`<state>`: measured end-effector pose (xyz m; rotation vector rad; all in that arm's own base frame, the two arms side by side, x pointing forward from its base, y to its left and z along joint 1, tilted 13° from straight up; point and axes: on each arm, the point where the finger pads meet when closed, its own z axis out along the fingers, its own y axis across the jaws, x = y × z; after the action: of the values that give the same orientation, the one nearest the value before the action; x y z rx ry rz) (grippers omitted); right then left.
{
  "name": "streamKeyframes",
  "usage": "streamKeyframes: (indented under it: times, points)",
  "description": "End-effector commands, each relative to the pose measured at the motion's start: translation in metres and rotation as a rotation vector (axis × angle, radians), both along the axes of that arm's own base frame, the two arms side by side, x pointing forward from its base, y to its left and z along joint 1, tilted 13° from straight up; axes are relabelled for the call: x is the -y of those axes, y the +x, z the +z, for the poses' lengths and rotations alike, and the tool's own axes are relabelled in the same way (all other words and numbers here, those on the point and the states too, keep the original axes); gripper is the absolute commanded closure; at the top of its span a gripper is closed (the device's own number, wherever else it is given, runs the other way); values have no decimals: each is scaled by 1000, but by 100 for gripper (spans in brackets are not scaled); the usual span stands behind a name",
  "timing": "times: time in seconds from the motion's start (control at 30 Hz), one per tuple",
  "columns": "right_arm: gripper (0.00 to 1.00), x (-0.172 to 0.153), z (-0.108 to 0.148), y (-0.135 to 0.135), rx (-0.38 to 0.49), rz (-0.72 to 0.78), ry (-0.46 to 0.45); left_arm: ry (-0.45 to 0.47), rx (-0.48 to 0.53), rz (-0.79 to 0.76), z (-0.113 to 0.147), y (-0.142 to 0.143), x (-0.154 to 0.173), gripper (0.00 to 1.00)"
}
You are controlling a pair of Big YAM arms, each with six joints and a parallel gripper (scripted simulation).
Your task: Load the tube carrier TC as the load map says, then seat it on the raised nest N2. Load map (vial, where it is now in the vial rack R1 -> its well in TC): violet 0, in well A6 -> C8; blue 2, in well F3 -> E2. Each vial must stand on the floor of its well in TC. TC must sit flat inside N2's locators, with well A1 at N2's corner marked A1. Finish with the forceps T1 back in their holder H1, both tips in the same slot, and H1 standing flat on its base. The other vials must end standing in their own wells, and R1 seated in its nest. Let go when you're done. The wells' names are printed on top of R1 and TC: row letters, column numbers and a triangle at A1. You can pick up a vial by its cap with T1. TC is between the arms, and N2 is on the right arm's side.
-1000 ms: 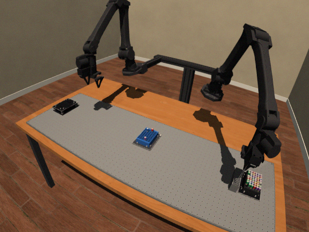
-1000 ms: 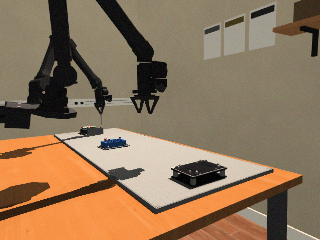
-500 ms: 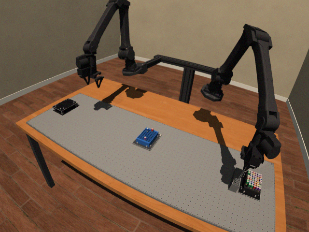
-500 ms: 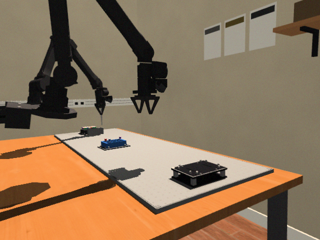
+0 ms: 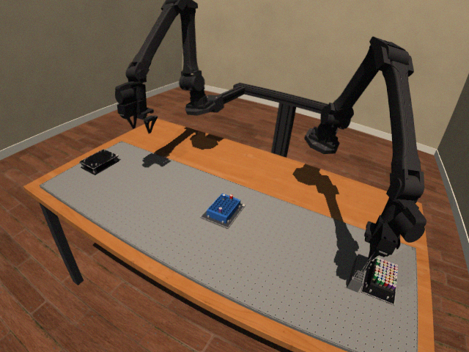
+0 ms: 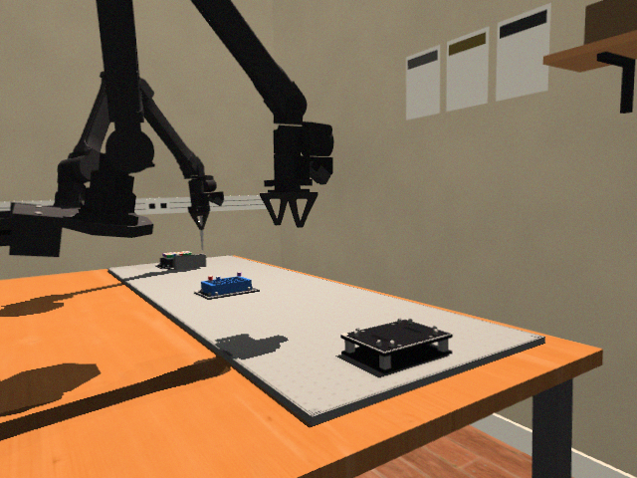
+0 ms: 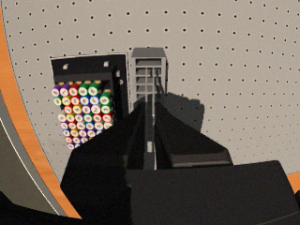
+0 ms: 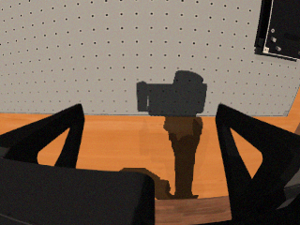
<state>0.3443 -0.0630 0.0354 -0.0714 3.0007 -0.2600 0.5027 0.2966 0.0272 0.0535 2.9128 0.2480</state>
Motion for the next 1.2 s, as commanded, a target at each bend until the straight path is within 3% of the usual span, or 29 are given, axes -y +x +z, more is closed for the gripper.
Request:
streamKeyframes:
  times: [0.0,1.17]
  points:
    - [0,5,24,31,82,-19,-8,24,43,-2,9,20,-16,93]
    - [0,5,24,31,82,-19,-8,24,42,-2,1,22,-19,93]
